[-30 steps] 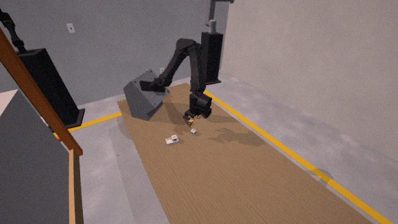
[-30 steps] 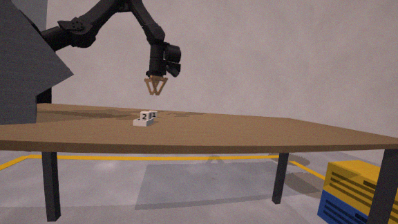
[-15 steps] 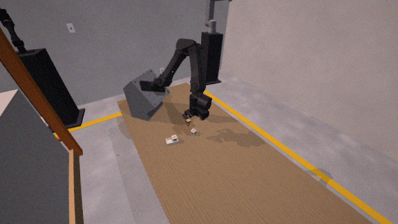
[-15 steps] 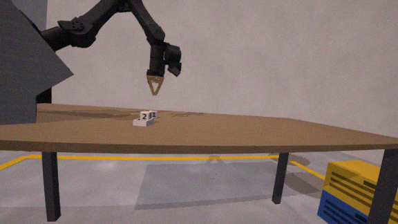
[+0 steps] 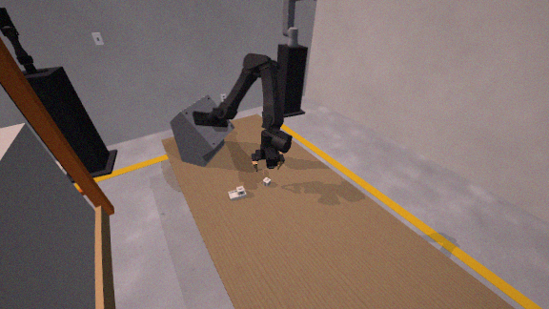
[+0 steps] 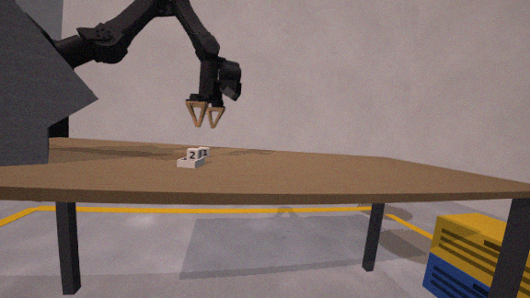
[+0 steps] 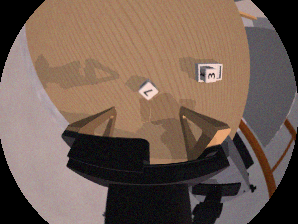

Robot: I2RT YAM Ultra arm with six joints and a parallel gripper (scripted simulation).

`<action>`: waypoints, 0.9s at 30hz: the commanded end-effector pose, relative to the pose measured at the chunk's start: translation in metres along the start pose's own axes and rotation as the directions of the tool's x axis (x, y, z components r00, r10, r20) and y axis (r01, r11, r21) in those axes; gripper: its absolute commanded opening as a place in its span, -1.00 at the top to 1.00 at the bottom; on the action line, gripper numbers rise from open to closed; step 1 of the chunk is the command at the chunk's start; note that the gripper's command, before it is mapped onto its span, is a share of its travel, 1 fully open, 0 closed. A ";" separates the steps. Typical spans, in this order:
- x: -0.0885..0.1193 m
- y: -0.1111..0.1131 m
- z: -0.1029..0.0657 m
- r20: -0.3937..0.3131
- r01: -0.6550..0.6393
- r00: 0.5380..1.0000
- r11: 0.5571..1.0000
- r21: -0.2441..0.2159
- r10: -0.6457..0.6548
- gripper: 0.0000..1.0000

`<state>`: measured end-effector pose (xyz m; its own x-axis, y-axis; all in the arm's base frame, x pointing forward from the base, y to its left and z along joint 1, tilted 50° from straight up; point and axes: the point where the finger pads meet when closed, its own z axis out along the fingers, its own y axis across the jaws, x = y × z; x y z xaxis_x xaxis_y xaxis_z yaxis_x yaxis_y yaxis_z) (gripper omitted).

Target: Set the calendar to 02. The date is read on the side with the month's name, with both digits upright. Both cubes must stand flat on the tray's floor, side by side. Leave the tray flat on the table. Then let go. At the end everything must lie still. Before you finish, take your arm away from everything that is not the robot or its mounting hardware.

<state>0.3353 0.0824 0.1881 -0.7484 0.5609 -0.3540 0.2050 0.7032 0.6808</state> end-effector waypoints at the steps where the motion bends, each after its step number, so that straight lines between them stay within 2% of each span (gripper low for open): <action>1: -0.001 0.001 -0.001 0.007 -0.156 0.988 0.988 -0.002 0.156 -1.00; 5: -0.001 0.000 0.000 0.006 -0.321 0.947 0.947 -0.003 0.321 -1.00; 6: -0.001 0.000 0.000 0.006 -0.321 0.947 0.947 -0.003 0.321 -1.00; 11: -0.001 0.000 0.001 0.005 -0.506 0.863 0.863 -0.005 0.506 -1.00; 14: -0.001 0.000 0.001 0.005 -0.520 0.854 0.854 -0.005 0.520 -1.00; 17: -0.001 0.000 0.002 0.004 -0.647 0.763 0.763 -0.005 0.647 -1.00; 20: -0.001 0.000 0.002 0.004 -0.708 0.707 0.707 -0.006 0.708 -1.00; 24: -0.001 0.000 0.003 0.004 -0.724 0.690 0.690 -0.006 0.724 -1.00; 25: -0.001 0.000 0.003 0.004 -0.724 0.690 0.690 -0.006 0.724 0.11; 27: -0.001 0.000 0.003 0.004 -0.724 0.690 0.690 -0.006 0.724 0.11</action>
<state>0.3372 0.0838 0.1847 -0.3902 0.8921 0.2279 0.6717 0.1065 0.7332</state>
